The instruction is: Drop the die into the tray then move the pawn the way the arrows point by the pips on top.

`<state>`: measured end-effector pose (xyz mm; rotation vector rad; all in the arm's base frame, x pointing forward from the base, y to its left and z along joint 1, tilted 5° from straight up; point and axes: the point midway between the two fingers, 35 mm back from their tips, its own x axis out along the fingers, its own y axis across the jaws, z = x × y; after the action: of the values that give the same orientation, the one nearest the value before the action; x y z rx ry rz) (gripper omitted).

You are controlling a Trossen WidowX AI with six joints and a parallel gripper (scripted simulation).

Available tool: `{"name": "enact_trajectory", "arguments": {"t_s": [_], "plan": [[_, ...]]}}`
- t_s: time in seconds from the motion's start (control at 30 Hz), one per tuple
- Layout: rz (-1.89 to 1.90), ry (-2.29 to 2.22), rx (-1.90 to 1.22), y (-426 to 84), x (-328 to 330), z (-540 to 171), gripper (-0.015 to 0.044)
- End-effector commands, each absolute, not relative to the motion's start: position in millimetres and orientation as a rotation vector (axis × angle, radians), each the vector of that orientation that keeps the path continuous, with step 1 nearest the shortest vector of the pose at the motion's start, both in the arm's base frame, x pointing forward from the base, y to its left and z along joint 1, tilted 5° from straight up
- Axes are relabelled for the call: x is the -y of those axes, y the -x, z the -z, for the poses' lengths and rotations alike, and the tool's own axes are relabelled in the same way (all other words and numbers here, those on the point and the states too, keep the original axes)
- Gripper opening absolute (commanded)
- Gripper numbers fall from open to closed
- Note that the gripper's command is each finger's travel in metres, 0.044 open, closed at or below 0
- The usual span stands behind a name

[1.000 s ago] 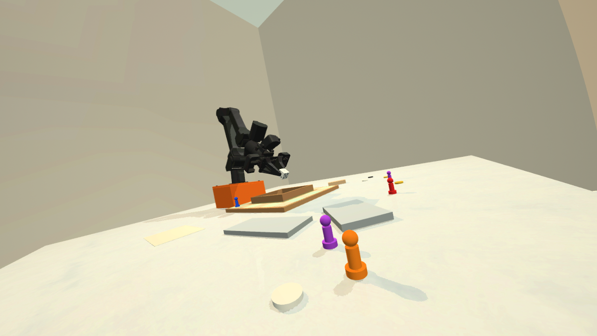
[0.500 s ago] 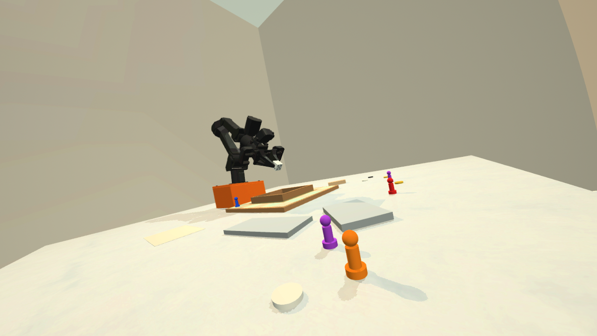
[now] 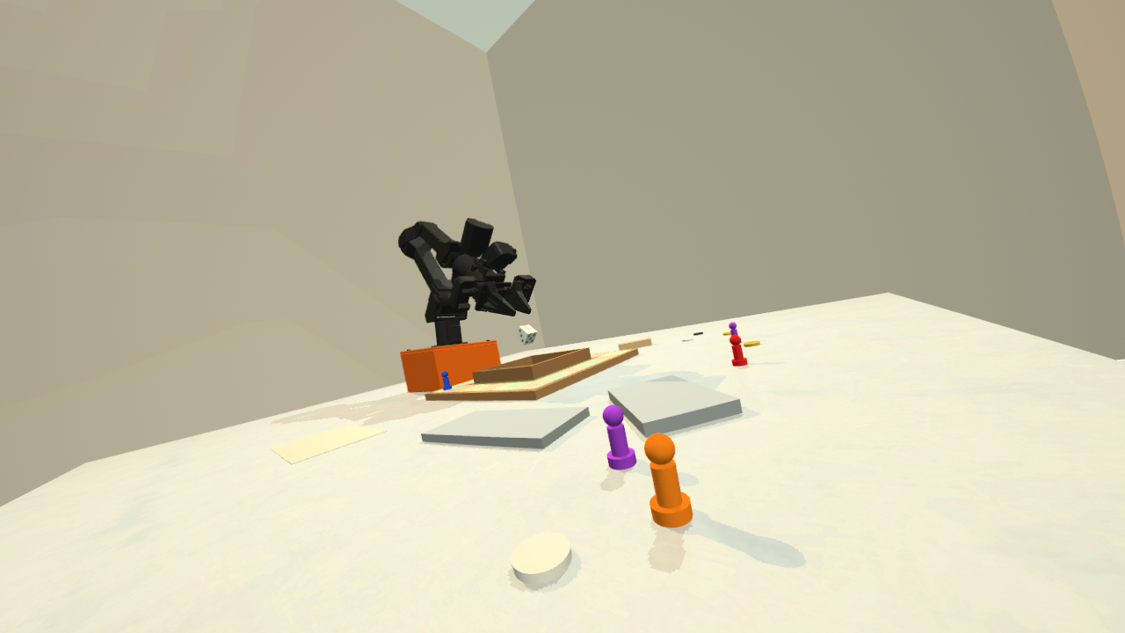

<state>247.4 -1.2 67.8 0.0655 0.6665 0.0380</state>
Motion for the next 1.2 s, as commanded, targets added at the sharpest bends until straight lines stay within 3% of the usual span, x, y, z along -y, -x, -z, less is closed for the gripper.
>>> {"name": "enact_trajectory", "arguments": {"t_s": [0.0,0.23,0.77,0.97,1.17], "plan": [[-0.039,-0.065,-0.664,-248.1,2.0,-76.6,0.0263],[-0.041,-0.064,-0.670,-245.3,4.2,-107.6,0.0440],[-0.066,-0.047,-1.404,-267.4,0.7,-71.6,0.0440],[-0.066,-0.052,-1.423,-268.5,0.2,-69.7,0.0440],[-0.116,0.038,-1.454,-242.0,53.2,-52.3,0.0282]]}}
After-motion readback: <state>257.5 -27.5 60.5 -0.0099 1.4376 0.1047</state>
